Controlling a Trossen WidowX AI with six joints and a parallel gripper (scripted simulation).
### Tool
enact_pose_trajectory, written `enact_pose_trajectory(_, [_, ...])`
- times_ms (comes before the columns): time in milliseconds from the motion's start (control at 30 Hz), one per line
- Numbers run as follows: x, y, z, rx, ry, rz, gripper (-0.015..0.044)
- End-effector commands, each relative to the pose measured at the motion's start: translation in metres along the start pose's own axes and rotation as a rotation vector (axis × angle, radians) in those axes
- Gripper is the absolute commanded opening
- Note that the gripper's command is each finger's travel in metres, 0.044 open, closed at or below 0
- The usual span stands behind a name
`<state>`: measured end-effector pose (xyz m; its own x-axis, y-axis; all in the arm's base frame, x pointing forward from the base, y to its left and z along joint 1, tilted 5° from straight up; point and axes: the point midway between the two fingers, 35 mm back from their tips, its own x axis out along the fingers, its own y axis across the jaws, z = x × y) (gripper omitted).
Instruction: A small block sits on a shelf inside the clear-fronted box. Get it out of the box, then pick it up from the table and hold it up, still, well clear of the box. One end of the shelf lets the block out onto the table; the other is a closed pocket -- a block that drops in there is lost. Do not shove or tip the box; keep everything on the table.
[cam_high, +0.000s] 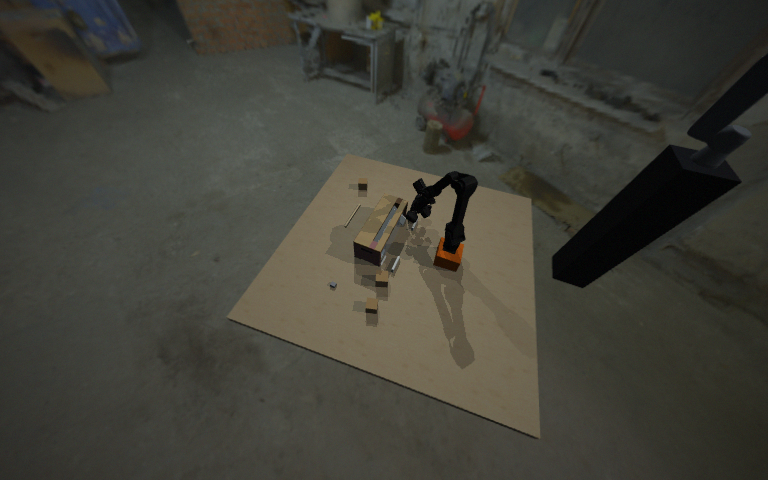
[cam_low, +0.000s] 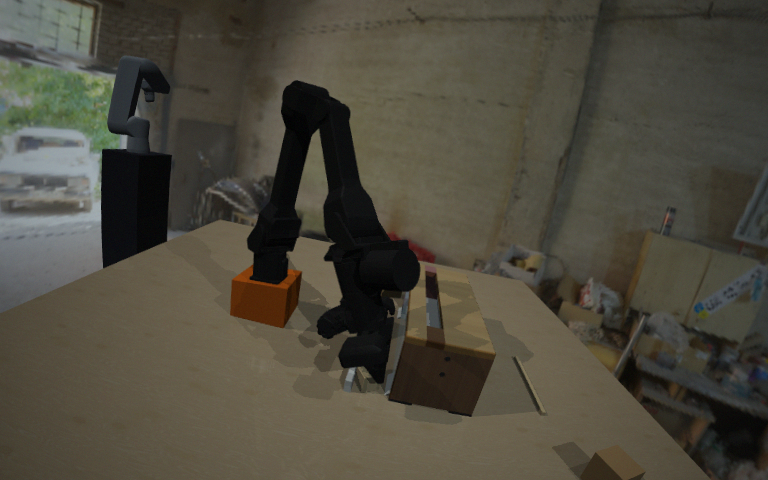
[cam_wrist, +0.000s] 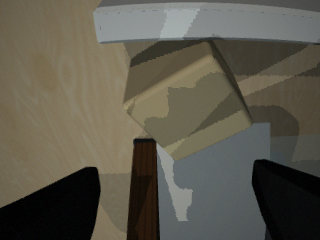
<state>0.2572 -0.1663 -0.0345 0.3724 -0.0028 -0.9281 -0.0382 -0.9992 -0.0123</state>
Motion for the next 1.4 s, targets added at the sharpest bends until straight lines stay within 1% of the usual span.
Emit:
enact_pose_trajectory(0, [0.009, -0.004, 0.009, 0.001, -0.016, -0.015, 0.0285])
enact_pose_trajectory(567, [0.024, -0.005, 0.021, 0.001, -0.017, -0.016, 0.0285])
enact_pose_trajectory(667, [0.024, -0.005, 0.021, 0.001, -0.017, -0.016, 0.0206])
enact_pose_trajectory(867, [0.024, -0.005, 0.021, 0.001, -0.017, -0.016, 0.0166])
enact_pose_trajectory(1067, [0.010, -0.003, 0.007, -0.018, 0.008, 0.004, 0.0009])
enact_pose_trajectory(1100, [0.006, -0.002, 0.005, -0.016, 0.007, 0.003, 0.0000])
enact_pose_trajectory(1367, [-0.027, -0.001, -0.008, 0.000, -0.004, -0.005, 0.0000])
